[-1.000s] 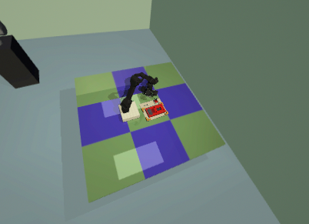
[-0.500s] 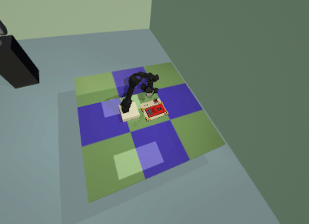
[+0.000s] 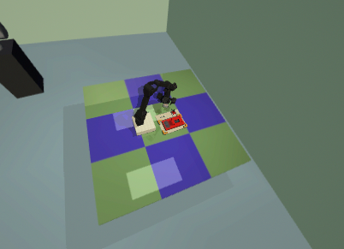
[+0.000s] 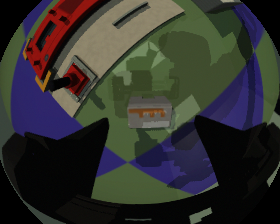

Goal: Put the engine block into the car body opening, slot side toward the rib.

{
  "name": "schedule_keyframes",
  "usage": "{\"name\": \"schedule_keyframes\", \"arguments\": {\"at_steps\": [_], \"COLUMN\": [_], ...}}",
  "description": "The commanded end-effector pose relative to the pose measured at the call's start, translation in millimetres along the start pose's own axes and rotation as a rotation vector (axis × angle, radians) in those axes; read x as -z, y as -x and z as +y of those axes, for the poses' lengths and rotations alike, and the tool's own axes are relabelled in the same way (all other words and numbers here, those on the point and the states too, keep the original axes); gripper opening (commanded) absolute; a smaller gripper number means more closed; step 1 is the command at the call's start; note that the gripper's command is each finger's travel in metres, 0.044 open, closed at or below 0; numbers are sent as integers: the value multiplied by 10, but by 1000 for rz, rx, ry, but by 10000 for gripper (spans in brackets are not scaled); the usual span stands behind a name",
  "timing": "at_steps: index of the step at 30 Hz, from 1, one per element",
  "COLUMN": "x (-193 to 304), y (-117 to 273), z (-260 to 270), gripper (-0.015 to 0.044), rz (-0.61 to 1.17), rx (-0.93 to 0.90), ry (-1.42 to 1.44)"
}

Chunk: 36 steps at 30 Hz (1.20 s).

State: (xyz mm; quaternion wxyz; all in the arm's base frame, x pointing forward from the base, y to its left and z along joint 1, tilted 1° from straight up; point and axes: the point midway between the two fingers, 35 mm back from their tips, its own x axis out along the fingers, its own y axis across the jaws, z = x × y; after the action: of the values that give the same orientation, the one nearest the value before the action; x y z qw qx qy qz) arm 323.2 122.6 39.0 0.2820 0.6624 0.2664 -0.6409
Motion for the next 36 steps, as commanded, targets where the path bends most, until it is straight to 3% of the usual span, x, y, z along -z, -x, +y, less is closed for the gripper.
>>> {"name": "schedule_keyframes", "arguments": {"at_steps": [1, 36], "x": [7, 37], "y": [134, -351], "z": [2, 17], "gripper": [440, 440], "rz": [8, 8], "rx": [-5, -5], "ry": [-3, -3]}}
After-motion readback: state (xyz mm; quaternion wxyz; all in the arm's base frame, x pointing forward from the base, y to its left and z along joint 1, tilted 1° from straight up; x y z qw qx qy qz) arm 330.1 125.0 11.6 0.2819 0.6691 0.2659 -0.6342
